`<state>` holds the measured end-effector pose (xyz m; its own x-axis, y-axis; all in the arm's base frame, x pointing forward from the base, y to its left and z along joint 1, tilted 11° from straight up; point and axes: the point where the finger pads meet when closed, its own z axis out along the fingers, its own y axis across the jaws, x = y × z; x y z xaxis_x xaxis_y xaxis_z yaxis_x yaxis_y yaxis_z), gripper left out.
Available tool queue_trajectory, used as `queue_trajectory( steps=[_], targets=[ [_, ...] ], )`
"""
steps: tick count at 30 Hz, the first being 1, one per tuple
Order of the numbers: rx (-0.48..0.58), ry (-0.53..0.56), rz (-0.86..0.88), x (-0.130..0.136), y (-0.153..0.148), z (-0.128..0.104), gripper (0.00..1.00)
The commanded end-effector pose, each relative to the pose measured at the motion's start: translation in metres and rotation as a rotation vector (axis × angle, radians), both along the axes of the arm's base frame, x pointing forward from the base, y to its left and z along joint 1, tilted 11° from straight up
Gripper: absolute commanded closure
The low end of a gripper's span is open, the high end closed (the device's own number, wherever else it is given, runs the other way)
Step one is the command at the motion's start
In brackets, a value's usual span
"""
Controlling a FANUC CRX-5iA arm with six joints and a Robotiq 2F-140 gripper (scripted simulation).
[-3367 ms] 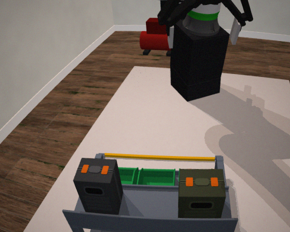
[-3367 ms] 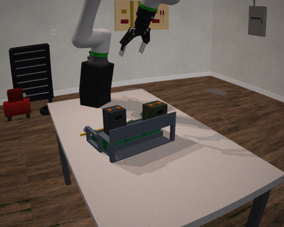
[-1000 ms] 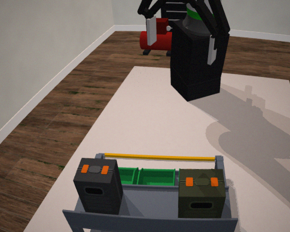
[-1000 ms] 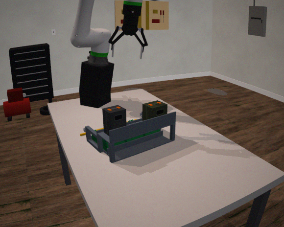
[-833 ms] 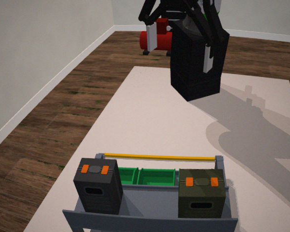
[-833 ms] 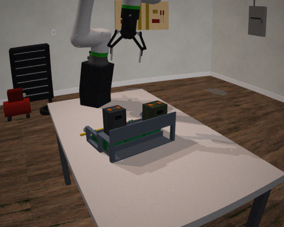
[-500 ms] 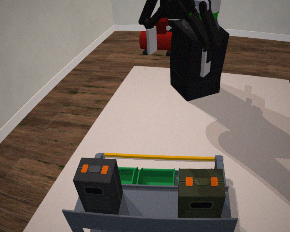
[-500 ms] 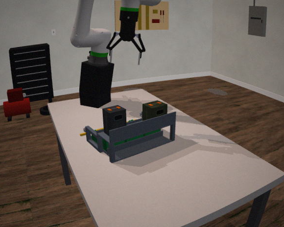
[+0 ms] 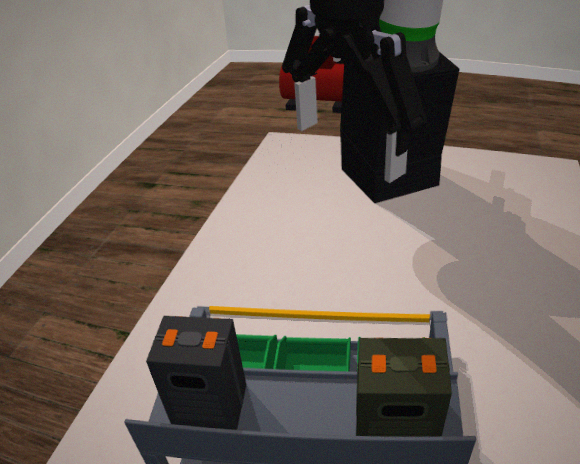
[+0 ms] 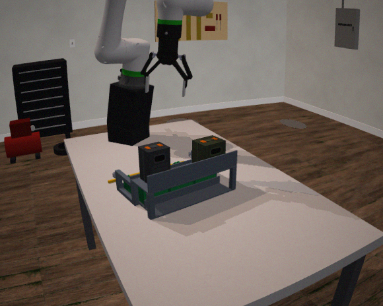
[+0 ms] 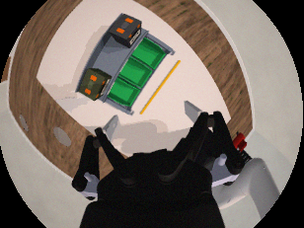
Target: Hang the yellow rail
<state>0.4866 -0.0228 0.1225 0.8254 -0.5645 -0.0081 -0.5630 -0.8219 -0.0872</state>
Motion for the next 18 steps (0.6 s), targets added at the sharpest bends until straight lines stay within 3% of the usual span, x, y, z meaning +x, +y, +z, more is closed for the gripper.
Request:
queue_trajectory(
  steps=[1,3,15,18],
  targets=[
    [0.016,-0.004,-0.112,-0.002,-0.004,-0.028,0.00],
    [0.028,-0.006,-0.192,-0.004,-0.007,-0.048,0.00],
    [0.028,-0.006,-0.192,-0.004,-0.007,-0.048,0.00],
    [0.045,-0.010,-0.310,-0.007,-0.012,-0.077,0.00]
  ],
)
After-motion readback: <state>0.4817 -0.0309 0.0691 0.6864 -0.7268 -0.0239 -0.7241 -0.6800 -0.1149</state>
